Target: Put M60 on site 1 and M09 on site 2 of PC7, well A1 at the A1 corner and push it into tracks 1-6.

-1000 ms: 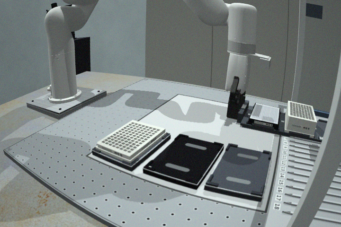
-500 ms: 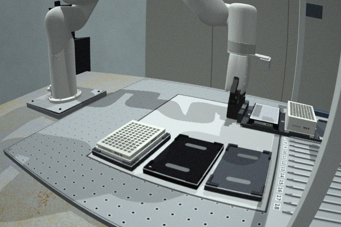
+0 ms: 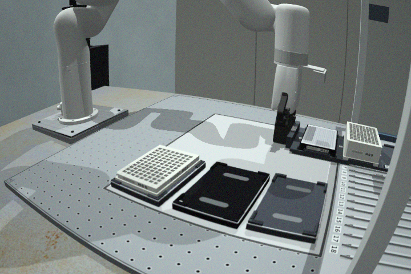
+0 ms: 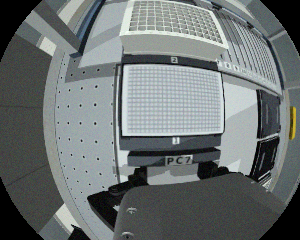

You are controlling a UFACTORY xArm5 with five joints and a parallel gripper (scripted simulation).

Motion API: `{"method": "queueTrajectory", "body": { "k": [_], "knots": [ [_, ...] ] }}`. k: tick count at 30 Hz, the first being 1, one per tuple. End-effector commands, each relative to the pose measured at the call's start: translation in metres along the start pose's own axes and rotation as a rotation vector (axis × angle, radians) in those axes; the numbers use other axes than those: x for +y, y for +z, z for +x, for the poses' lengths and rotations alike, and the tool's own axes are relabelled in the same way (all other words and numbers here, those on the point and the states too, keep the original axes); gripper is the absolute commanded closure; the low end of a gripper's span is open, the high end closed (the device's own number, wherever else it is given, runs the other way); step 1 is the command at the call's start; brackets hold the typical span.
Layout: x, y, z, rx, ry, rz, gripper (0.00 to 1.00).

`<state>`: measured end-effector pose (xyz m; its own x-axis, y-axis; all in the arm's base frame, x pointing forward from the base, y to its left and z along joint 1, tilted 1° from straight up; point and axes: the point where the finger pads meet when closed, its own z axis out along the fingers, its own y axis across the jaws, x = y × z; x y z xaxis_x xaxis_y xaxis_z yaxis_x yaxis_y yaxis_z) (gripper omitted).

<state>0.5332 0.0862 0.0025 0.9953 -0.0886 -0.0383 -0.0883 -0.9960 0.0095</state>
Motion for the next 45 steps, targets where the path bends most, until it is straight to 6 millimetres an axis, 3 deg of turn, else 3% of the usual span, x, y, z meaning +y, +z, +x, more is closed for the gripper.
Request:
{"method": "queueTrajectory", "body": {
  "k": [1,27,45],
  "knots": [
    [-0.002,-0.006,0.008,0.021,0.000,0.019,0.19],
    [-0.002,-0.006,0.008,0.021,0.000,0.019,0.19],
    [-0.002,-0.005,-0.003,0.021,0.000,0.019,0.19]
  ]
}}
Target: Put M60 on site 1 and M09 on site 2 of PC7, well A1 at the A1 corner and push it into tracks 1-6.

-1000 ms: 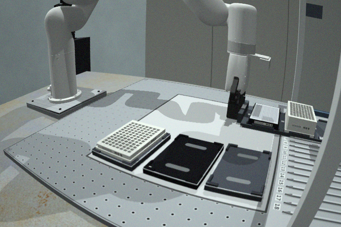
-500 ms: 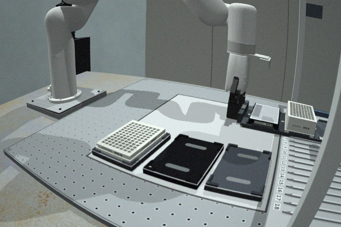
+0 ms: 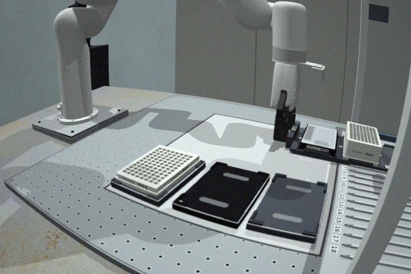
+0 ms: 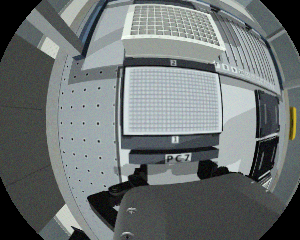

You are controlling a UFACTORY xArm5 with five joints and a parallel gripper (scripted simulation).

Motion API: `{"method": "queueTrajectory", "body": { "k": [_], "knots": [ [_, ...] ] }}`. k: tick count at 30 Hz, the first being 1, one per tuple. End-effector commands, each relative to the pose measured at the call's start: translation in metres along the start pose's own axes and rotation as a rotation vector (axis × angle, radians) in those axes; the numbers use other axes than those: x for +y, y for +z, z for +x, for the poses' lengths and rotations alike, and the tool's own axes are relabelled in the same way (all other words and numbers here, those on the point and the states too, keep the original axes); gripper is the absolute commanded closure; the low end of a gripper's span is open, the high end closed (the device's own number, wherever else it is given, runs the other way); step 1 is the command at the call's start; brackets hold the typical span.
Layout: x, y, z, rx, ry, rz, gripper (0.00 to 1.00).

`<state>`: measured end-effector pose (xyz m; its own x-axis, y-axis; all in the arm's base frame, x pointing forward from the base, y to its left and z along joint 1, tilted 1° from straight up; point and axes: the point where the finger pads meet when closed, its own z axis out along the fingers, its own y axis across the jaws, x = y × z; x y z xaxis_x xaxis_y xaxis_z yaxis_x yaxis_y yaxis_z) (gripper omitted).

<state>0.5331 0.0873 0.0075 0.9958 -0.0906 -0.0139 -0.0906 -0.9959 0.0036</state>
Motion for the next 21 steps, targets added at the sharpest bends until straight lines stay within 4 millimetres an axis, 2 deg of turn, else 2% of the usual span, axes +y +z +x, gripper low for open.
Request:
{"method": "queueTrajectory", "body": {
  "k": [1,21],
  "knots": [
    [-0.0007,-0.0004,-0.0030,-0.003,-0.001,0.014,0.19],
    [-0.0007,-0.0037,-0.0066,-0.003,-0.001,0.014,0.19]
  ]
}}
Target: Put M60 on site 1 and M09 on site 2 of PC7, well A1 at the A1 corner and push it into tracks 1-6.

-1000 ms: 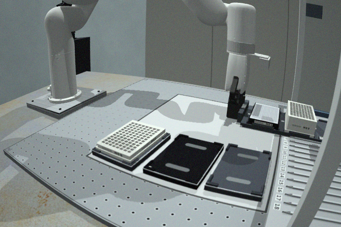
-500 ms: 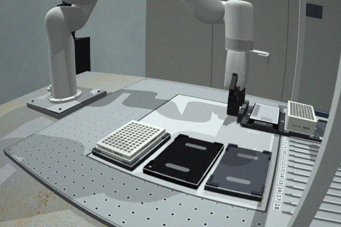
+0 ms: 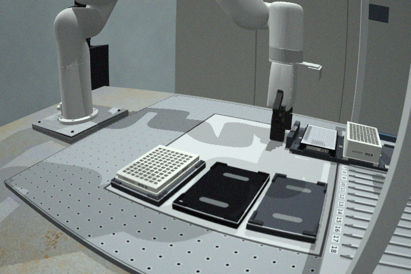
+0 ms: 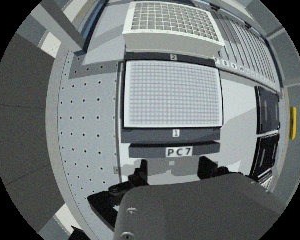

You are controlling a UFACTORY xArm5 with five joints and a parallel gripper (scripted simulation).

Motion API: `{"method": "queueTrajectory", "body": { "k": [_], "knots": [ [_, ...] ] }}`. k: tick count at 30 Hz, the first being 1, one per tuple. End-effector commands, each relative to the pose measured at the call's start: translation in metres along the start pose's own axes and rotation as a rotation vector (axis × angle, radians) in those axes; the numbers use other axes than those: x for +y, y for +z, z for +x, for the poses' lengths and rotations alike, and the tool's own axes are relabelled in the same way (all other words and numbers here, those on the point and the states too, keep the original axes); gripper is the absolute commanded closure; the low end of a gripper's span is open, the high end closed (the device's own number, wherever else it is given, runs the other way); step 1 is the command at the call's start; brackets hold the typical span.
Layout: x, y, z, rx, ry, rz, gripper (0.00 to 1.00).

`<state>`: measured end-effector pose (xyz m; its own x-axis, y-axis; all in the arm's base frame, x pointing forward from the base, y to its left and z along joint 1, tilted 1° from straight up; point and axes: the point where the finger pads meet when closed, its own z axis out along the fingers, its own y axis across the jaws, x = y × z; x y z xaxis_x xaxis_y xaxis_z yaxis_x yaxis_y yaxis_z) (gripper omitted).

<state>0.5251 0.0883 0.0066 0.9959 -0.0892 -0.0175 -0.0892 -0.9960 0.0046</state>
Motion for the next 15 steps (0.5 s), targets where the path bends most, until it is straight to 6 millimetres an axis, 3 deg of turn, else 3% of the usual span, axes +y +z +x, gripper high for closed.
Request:
{"method": "queueTrajectory", "body": {
  "k": [1,15],
  "knots": [
    [0.000,-0.005,0.001,0.001,0.000,0.015,0.19],
    [0.000,-0.026,0.001,0.001,0.000,0.015,0.19]
  ]
}}
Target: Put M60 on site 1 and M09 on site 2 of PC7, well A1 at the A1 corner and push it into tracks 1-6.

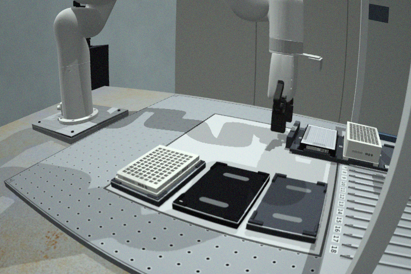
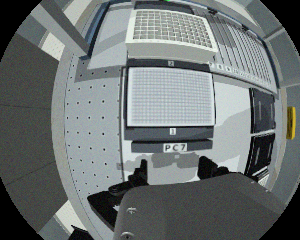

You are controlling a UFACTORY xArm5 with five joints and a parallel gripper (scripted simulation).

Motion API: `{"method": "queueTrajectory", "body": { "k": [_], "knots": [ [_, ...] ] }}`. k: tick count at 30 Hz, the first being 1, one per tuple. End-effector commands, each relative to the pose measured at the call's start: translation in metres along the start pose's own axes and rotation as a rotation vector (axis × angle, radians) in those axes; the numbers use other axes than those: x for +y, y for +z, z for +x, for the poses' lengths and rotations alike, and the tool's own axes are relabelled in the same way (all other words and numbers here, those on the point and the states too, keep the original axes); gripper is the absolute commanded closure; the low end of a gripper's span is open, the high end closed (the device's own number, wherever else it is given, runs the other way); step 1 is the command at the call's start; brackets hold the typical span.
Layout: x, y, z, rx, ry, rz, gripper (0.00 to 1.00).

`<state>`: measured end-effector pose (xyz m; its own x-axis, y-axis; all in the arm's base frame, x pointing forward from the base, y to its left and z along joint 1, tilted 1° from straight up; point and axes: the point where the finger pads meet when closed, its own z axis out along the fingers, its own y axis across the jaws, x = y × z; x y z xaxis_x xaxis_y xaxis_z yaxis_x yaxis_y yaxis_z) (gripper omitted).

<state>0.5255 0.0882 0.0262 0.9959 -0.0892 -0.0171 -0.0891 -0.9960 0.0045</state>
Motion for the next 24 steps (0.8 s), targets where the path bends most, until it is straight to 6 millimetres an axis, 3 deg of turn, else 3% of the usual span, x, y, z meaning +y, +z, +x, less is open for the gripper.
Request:
{"method": "queueTrajectory", "body": {
  "k": [1,24],
  "knots": [
    [0.000,-0.009,0.001,0.000,0.000,0.014,0.19],
    [0.000,-0.040,0.001,0.000,0.000,0.014,0.19]
  ]
}}
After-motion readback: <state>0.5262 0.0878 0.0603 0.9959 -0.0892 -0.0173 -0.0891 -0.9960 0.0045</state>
